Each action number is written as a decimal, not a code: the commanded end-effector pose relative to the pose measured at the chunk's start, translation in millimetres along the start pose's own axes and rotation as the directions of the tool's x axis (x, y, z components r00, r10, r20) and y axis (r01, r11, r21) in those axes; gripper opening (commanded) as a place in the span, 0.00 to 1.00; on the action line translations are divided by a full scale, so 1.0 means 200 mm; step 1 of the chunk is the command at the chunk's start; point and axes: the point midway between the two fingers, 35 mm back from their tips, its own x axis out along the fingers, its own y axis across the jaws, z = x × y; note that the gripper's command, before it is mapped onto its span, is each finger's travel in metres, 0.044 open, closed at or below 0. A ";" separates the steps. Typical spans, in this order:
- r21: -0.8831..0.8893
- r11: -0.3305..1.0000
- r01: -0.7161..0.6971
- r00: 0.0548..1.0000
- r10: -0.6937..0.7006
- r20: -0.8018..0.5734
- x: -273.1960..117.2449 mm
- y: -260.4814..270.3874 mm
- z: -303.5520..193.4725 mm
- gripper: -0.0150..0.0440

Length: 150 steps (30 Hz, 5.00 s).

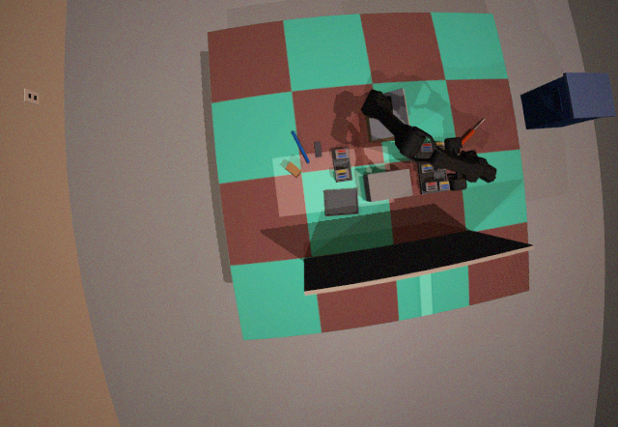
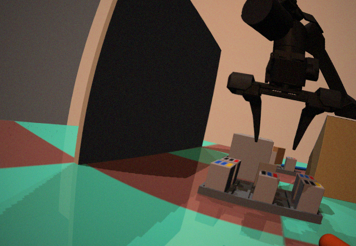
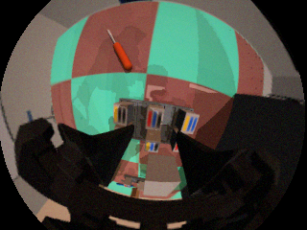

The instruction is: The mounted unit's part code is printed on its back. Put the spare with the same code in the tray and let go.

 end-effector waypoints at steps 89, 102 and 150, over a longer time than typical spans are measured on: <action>-0.002 1.000 0.004 1.000 -0.004 0.000 0.30 0.00 0.00 0.25; -0.005 1.000 0.005 1.000 -0.005 0.000 0.01 0.01 0.00 0.25; 0.020 1.000 0.019 0.996 -0.020 0.087 -0.46 -0.56 -0.96 0.25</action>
